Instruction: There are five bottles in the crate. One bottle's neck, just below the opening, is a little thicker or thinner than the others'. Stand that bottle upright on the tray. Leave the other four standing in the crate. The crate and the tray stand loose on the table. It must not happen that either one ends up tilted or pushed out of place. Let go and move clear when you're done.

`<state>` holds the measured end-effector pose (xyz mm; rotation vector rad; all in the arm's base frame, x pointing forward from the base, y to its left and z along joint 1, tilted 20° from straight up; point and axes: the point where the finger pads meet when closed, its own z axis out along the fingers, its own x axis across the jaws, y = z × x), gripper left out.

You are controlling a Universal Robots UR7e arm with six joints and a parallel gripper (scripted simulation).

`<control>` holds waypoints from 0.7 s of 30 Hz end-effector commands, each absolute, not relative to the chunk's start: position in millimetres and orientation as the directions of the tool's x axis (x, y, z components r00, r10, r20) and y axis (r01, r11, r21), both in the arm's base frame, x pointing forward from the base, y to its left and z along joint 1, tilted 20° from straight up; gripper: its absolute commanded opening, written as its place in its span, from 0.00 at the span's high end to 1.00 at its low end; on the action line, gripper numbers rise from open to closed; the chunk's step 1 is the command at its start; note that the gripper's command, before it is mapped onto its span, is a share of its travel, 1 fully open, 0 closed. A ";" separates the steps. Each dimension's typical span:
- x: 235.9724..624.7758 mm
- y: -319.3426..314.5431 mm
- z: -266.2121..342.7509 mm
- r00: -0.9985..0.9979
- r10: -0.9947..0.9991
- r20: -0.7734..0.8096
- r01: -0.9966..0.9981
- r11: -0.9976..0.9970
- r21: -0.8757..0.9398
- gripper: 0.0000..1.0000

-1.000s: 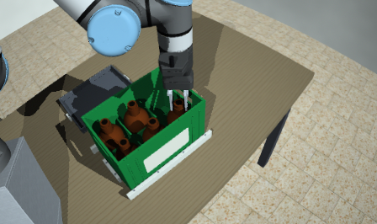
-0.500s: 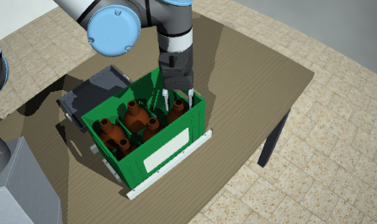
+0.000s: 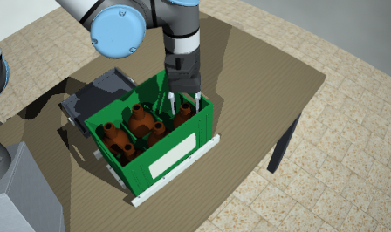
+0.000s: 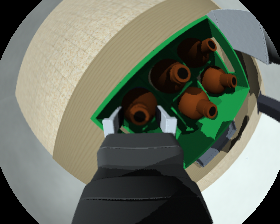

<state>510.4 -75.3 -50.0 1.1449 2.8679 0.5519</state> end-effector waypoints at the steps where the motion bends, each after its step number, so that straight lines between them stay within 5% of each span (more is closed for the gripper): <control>1: 510.8 -75.7 -49.5 -0.734 0.668 0.123 0.666 0.672 0.324 0.00; 21: 509.0 -80.0 -36.8 -0.734 0.668 0.123 0.666 0.672 0.324 0.00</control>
